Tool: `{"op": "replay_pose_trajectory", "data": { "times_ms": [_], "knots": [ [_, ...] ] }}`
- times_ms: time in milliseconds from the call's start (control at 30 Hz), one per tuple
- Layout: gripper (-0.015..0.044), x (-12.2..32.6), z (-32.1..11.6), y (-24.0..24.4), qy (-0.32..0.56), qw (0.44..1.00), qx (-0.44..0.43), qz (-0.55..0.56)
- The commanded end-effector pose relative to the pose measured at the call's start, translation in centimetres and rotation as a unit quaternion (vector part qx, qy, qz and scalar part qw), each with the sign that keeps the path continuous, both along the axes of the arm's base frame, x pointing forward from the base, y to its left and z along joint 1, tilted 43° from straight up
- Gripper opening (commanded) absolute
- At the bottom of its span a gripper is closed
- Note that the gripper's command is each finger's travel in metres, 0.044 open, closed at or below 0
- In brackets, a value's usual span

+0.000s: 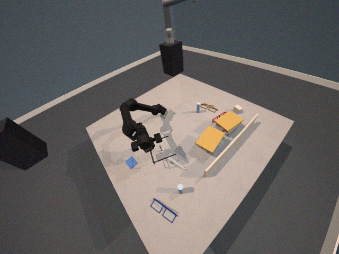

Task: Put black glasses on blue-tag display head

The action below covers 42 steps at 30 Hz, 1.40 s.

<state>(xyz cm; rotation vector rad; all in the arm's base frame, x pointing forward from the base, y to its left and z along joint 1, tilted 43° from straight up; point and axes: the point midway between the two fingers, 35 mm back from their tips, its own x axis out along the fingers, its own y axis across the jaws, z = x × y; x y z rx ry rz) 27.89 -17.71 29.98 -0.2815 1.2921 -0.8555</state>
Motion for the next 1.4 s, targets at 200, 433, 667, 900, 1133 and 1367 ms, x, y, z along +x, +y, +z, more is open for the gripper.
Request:
{"op": "replay_pose_trajectory", "data": {
  "times_ms": [200,433,667,900,1133,1367],
  "knots": [
    [0.0,0.4,0.5,2.0,0.004,1.0,0.001,0.013],
    [0.0,2.8,-3.1,5.6,0.022,0.999,0.021,0.041],
    [0.0,4.4,-6.8,9.7,0.045,0.996,0.036,0.067],
    [0.0,5.0,-10.4,13.9,0.07,0.992,0.044,0.091],
    [0.0,4.7,-13.9,18.0,0.095,0.988,0.046,0.113],
    [0.0,3.4,-17.3,21.7,0.121,0.983,0.041,0.132]
  ]
}}
